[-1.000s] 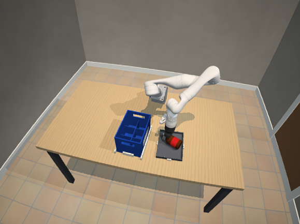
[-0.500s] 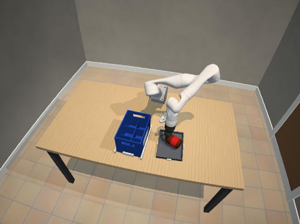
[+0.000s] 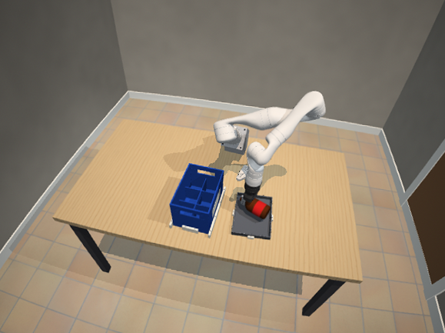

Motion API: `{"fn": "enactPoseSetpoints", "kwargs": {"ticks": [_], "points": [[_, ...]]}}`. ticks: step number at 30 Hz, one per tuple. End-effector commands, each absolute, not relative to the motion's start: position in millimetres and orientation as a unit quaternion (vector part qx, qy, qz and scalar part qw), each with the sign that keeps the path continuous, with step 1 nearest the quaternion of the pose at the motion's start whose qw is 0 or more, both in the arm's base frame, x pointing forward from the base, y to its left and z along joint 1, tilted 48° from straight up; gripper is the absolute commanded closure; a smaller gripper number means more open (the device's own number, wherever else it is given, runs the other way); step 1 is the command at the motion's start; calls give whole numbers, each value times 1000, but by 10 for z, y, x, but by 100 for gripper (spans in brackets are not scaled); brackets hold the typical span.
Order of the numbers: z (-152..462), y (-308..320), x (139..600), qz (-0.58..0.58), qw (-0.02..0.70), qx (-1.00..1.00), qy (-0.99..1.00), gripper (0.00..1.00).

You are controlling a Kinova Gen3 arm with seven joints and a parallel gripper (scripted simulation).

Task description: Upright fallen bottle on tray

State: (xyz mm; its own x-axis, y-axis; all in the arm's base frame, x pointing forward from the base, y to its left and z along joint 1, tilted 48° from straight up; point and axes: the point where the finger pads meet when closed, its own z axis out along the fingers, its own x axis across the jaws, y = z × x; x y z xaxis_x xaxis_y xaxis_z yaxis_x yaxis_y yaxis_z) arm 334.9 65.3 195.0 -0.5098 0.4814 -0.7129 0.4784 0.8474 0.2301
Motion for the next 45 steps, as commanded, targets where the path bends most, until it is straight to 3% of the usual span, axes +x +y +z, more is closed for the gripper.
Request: {"fn": "enactPoseSetpoints", "kwargs": {"ticks": [1,45], "points": [[1980,700,3311,6,408,276,870,100],[2401,829,2870,5,409,276,870,100]]}}
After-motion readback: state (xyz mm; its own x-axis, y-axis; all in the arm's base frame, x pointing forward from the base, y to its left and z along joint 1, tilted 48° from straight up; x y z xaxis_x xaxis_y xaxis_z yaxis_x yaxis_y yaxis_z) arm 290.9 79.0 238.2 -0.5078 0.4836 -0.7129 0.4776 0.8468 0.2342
